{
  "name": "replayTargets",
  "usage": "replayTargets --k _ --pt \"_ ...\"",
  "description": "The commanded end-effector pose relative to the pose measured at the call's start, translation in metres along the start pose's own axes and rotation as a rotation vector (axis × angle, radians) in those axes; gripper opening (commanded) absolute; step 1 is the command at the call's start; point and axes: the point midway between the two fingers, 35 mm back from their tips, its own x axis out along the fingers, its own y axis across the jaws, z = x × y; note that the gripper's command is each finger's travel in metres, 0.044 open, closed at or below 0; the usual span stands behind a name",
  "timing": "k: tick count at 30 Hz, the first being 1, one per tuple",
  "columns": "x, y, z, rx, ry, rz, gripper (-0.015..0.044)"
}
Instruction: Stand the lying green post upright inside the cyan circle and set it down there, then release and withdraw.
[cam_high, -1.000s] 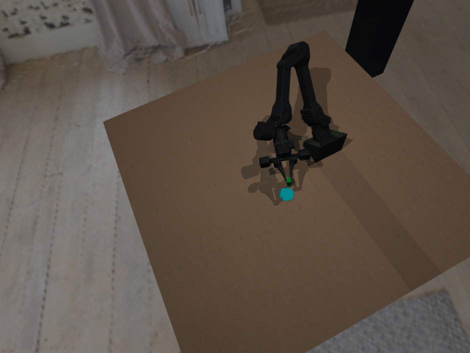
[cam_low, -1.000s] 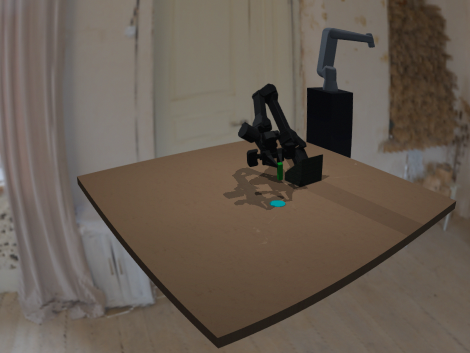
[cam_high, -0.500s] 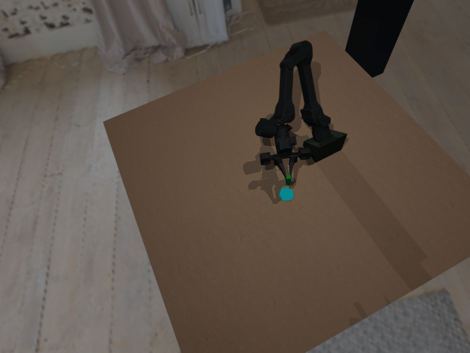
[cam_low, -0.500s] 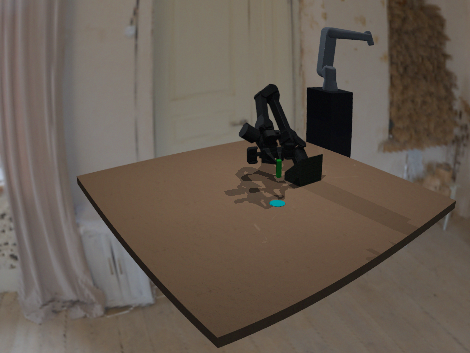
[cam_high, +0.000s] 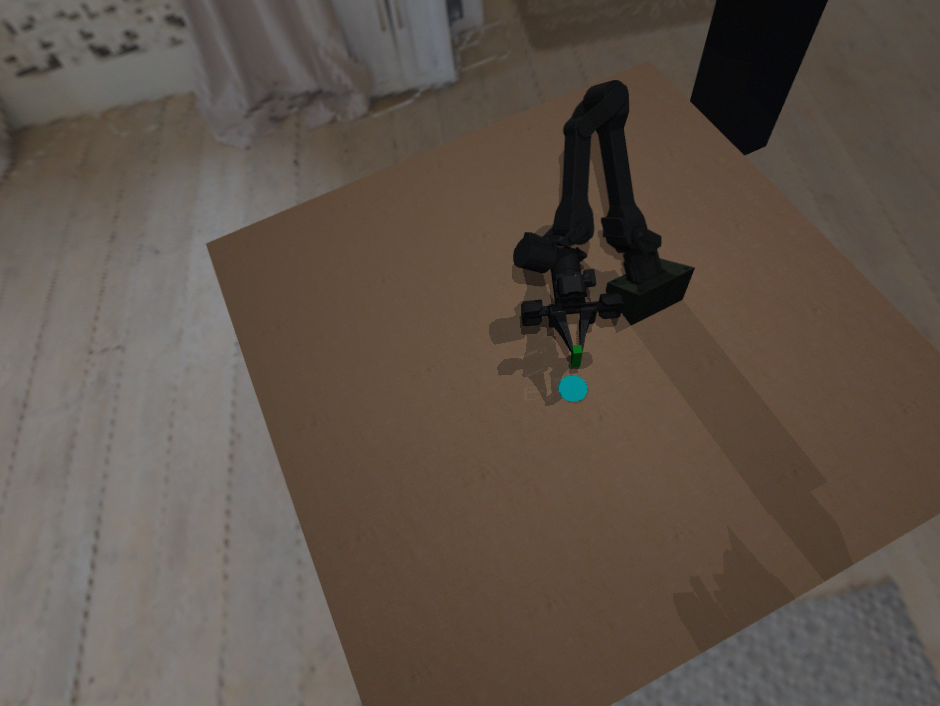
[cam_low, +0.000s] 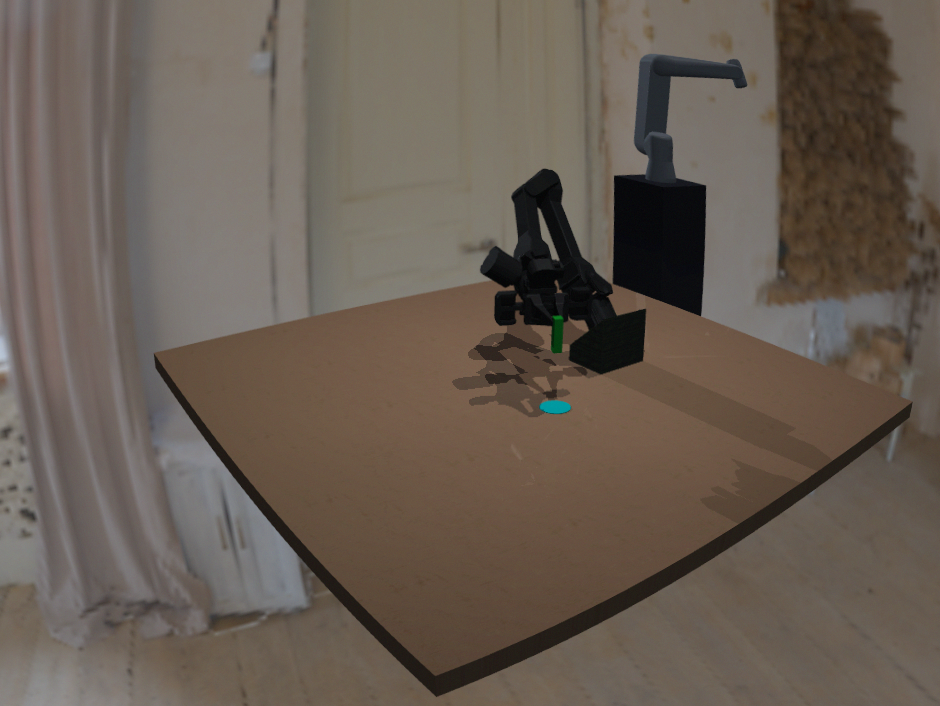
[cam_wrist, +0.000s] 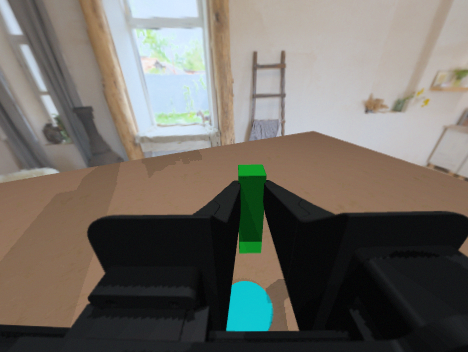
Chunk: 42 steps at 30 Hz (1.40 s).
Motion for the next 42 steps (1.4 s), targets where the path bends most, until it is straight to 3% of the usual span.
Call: replayTargets --k 1,10,42 --pt "0.0 0.002 0.0 -0.006 -0.006 0.004 0.0023" --pt "0.0 0.002 -0.002 -0.006 -0.005 0.004 0.0023" --pt "0.007 0.003 -0.09 -0.006 -0.001 0.006 0.0023"
